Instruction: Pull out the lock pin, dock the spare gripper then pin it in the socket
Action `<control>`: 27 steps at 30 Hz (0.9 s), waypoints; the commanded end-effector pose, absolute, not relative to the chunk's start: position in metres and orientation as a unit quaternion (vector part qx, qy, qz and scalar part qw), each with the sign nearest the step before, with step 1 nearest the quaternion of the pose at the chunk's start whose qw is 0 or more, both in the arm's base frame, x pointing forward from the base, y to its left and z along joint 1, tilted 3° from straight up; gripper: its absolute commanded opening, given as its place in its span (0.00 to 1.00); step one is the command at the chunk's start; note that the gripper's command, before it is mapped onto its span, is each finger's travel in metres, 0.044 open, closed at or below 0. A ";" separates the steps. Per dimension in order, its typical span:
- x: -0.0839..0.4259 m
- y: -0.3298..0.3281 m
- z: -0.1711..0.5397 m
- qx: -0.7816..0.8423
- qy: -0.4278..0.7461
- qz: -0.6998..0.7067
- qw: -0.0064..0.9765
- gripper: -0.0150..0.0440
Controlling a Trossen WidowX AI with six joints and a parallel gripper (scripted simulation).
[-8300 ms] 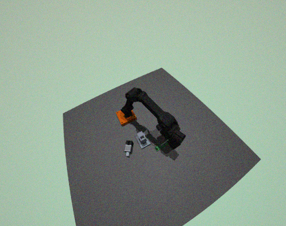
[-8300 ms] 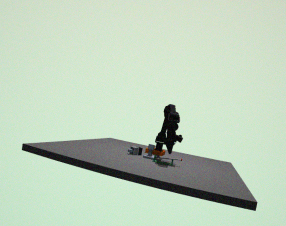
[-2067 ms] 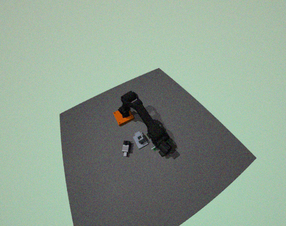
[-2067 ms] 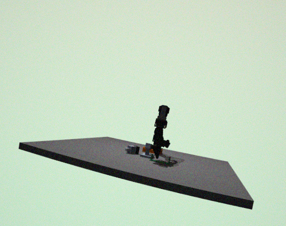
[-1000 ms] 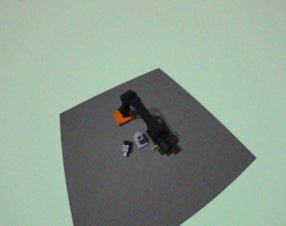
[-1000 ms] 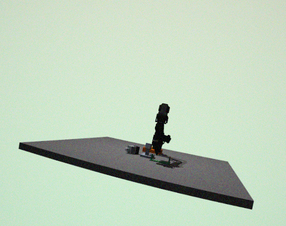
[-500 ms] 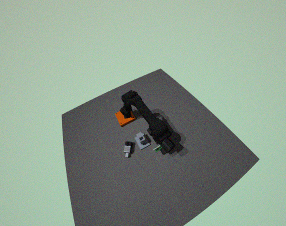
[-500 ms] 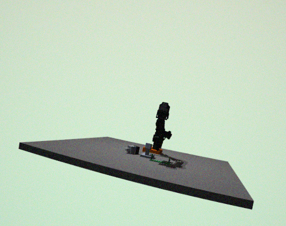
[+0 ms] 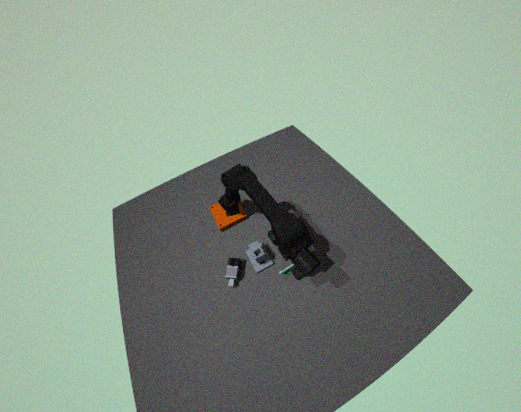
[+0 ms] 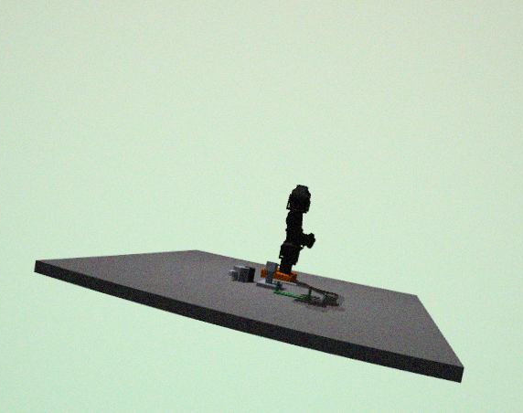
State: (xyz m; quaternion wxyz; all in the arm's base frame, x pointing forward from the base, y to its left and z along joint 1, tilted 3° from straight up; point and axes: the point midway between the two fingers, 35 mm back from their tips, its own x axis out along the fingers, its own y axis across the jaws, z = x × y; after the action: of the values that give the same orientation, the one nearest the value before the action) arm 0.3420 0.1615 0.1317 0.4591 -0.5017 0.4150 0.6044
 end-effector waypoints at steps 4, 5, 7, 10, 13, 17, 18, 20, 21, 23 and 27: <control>0.342 0.160 0.162 -0.504 0.411 0.602 0.464 1.00; 0.341 0.160 0.168 -0.504 0.410 0.601 0.465 1.00; 0.340 0.159 0.181 -0.505 0.409 0.600 0.467 1.00; 0.339 0.158 0.190 -0.505 0.408 0.599 0.468 1.00; 0.341 0.156 0.183 -0.501 0.415 0.594 0.473 1.00; 0.349 0.106 0.178 -0.392 0.533 0.475 0.580 1.00; 0.350 0.090 0.177 -0.355 0.563 0.434 0.607 1.00; 0.349 0.060 0.173 -0.275 0.614 0.346 0.653 1.00; 0.348 0.047 0.172 -0.239 0.633 0.307 0.670 1.00; 0.346 0.028 0.169 -0.183 0.656 0.246 0.690 1.00; 0.339 -0.005 0.165 -0.079 0.683 0.133 0.714 1.00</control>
State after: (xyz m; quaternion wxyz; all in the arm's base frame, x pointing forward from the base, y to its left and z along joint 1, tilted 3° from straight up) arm 0.3497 0.0575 0.1691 0.6555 -0.2599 0.6234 0.3377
